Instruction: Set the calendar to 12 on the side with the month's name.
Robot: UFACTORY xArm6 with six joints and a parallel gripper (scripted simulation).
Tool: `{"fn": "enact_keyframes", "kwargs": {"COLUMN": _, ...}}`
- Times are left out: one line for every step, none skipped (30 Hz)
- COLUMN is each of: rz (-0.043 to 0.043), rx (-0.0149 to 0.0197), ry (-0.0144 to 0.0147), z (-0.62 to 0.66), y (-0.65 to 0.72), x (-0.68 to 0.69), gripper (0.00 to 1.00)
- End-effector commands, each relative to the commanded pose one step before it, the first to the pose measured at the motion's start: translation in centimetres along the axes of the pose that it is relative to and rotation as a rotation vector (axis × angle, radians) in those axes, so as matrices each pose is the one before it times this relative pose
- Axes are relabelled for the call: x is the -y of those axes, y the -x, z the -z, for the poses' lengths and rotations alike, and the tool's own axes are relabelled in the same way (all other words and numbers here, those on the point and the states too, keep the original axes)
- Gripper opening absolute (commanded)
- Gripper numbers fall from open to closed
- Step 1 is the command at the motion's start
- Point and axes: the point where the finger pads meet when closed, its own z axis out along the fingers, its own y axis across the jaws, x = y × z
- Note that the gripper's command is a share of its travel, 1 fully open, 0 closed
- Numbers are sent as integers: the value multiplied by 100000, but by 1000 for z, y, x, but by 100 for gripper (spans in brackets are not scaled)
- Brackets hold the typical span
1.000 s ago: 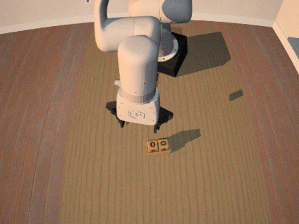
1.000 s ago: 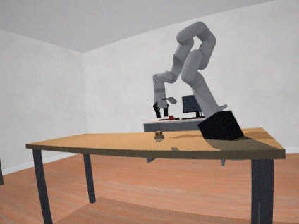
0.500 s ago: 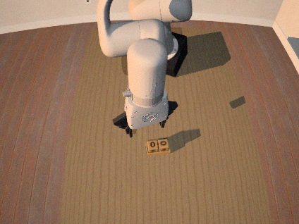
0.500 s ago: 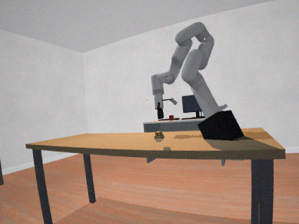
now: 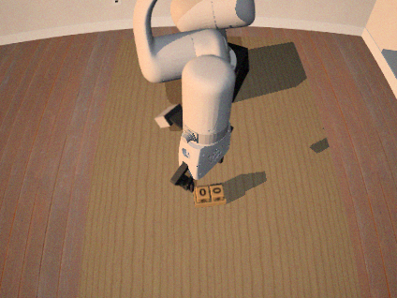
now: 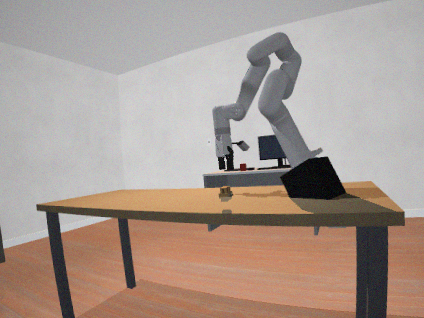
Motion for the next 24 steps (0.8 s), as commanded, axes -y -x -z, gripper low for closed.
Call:
{"fn": "enact_keyframes", "kwargs": {"rz": 17221, "rx": 1316, "ry": 706, "z": -109, "y": 594, "x": -259, "gripper": 100}}
{"fn": "enact_keyframes", "kwargs": {"rz": 1316, "rx": 18, "ry": -4, "z": -14, "y": 45, "x": -23, "gripper": 100}}
{"fn": "enact_keyframes", "kwargs": {"rz": 5488, "rx": 76, "ry": -20, "z": -59, "y": 190, "x": -95, "gripper": 100}}
{"fn": "enact_keyframes", "kwargs": {"rz": 2495, "rx": 35, "ry": -10, "z": -27, "y": 89, "x": -39, "gripper": 100}}
{"fn": "enact_keyframes", "kwargs": {"rz": 4578, "rx": 67, "ry": -21, "z": -49, "y": 165, "x": -69, "gripper": 100}}
{"fn": "enact_keyframes", "kwargs": {"rz": 2935, "rx": 44, "ry": -15, "z": -31, "y": 108, "x": -40, "gripper": 100}}
{"fn": "enact_keyframes", "kwargs": {"rz": 4275, "rx": 65, "ry": -24, "z": -45, "y": 159, "x": -55, "gripper": 100}}
{"fn": "enact_keyframes", "kwargs": {"rz": 2741, "rx": 42, "ry": -17, "z": -29, "y": 104, "x": -31, "gripper": 100}}
{"fn": "enact_keyframes", "kwargs": {"rz": 0, "rx": 0, "ry": 0, "z": 0, "y": 0, "x": 0, "gripper": 100}}
{"fn": "enact_keyframes", "kwargs": {"rz": 0, "rx": 0, "ry": 0, "z": 0, "y": 0, "x": 0, "gripper": 100}}
{"fn": "enact_keyframes", "kwargs": {"rz": 6496, "rx": 103, "ry": -45, "z": -68, "y": 248, "x": -70, "gripper": 100}}
{"fn": "enact_keyframes", "kwargs": {"rz": 5958, "rx": 97, "ry": -47, "z": -62, "y": 233, "x": -52, "gripper": 100}}
{"fn": "enact_keyframes", "kwargs": {"rz": 3717, "rx": 61, "ry": -32, "z": -39, "y": 147, "x": -25, "gripper": 100}}
{"fn": "enact_keyframes", "kwargs": {"rz": 1690, "rx": 28, "ry": -15, "z": -18, "y": 67, "x": -9, "gripper": 100}}
{"fn": "enact_keyframes", "kwargs": {"rz": 4847, "rx": 81, "ry": -47, "z": -50, "y": 195, "x": -24, "gripper": 100}}
{"fn": "enact_keyframes", "kwargs": {"rz": 3684, "rx": 62, "ry": -39, "z": -38, "y": 149, "x": -12, "gripper": 100}}
{"fn": "enact_keyframes", "kwargs": {"rz": 603, "rx": 10, "ry": -7, "z": -6, "y": 25, "x": -1, "gripper": 100}}
{"fn": "enact_keyframes", "kwargs": {"rz": 3730, "rx": 63, "ry": -42, "z": -38, "y": 152, "x": -7, "gripper": 100}}
{"fn": "enact_keyframes", "kwargs": {"rz": 3184, "rx": 54, "ry": -38, "z": -33, "y": 130, "x": -2, "gripper": 100}}
{"fn": "enact_keyframes", "kwargs": {"rz": 2656, "rx": 45, "ry": -33, "z": -27, "y": 109, "x": 2, "gripper": 100}}
{"fn": "enact_keyframes", "kwargs": {"rz": 2153, "rx": 37, "ry": -28, "z": -22, "y": 89, "x": 3, "gripper": 100}}
{"fn": "enact_keyframes", "kwargs": {"rz": 1683, "rx": 29, "ry": -23, "z": -17, "y": 69, "x": 4, "gripper": 100}}
{"fn": "enact_keyframes", "kwargs": {"rz": 1253, "rx": 21, "ry": -17, "z": -13, "y": 52, "x": 4, "gripper": 100}}
{"fn": "enact_keyframes", "kwargs": {"rz": 872, "rx": 15, "ry": -12, "z": -9, "y": 36, "x": 3, "gripper": 100}}
